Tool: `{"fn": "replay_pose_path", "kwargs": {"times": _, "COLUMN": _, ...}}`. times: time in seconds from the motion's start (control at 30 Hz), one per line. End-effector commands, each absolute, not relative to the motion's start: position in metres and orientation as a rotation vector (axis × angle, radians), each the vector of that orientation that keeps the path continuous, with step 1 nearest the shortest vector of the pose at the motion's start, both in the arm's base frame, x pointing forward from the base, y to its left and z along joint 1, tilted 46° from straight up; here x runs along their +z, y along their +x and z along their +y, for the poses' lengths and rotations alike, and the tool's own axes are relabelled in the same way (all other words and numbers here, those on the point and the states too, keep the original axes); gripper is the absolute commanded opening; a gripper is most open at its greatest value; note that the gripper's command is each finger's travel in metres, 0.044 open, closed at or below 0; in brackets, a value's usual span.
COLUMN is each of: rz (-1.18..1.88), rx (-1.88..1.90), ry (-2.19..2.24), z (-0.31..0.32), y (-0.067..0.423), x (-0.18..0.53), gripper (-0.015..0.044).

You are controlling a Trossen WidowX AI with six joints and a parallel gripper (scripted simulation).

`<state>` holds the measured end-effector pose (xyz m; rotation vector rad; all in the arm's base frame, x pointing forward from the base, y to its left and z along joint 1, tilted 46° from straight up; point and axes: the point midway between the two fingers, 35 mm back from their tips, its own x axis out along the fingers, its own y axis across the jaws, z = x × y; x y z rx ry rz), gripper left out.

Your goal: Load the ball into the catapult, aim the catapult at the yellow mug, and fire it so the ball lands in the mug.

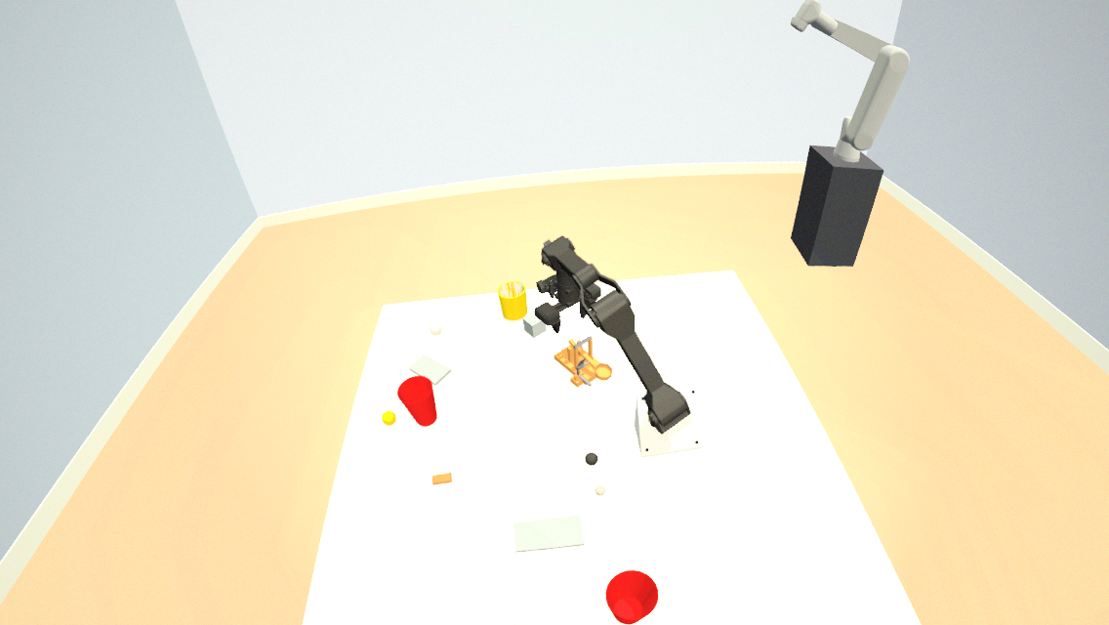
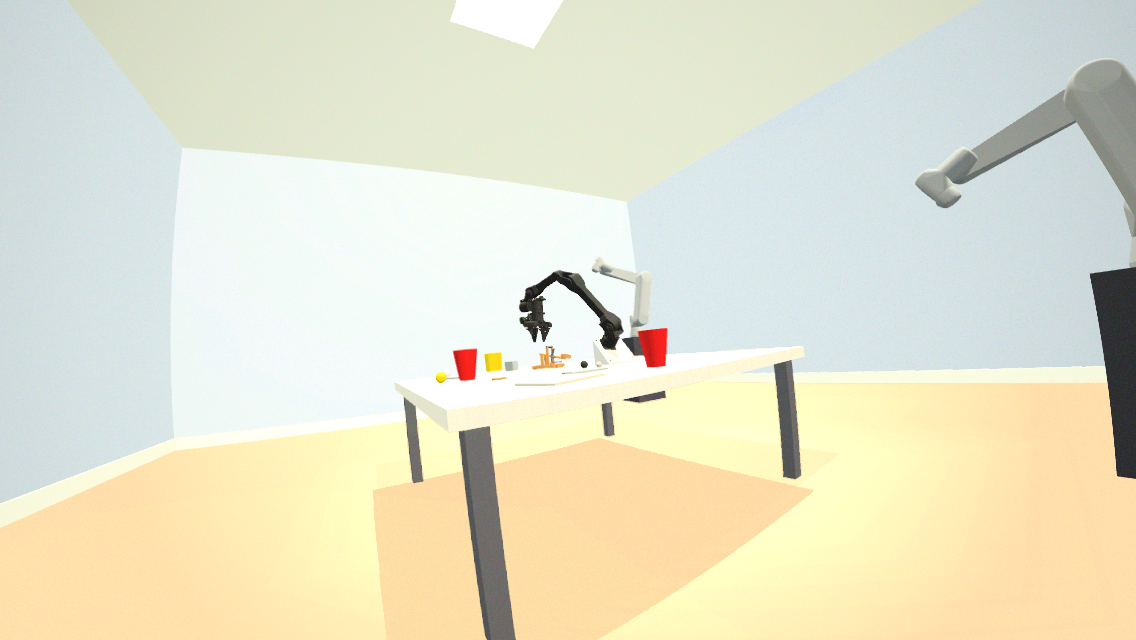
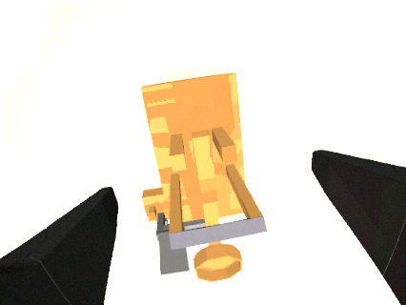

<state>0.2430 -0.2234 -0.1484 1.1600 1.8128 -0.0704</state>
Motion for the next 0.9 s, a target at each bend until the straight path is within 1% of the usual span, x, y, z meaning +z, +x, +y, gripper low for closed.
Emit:
{"fn": "replay_pose_path", "kwargs": {"times": 0.0, "rz": 1.831, "rx": -0.06, "ry": 1.168, "z": -0.217, "y": 0.241, "x": -0.153, "gripper": 0.044}}
{"fn": "replay_pose_path", "kwargs": {"times": 0.13, "rz": 1.837, "rx": -0.056, "ry": 1.166, "z": -0.221, "y": 0.24, "x": -0.141, "gripper": 0.044}}
{"fn": "replay_pose_path", "kwargs": {"times": 0.3, "rz": 1.836, "rx": -0.054, "ry": 1.166, "z": -0.191, "y": 0.235, "x": -0.173, "gripper": 0.044}}
{"fn": "replay_pose_path", "kwargs": {"times": 0.87, "rz": 1.836, "rx": -0.054, "ry": 1.166, "z": -0.177, "y": 0.233, "x": -0.188, "gripper": 0.044}}
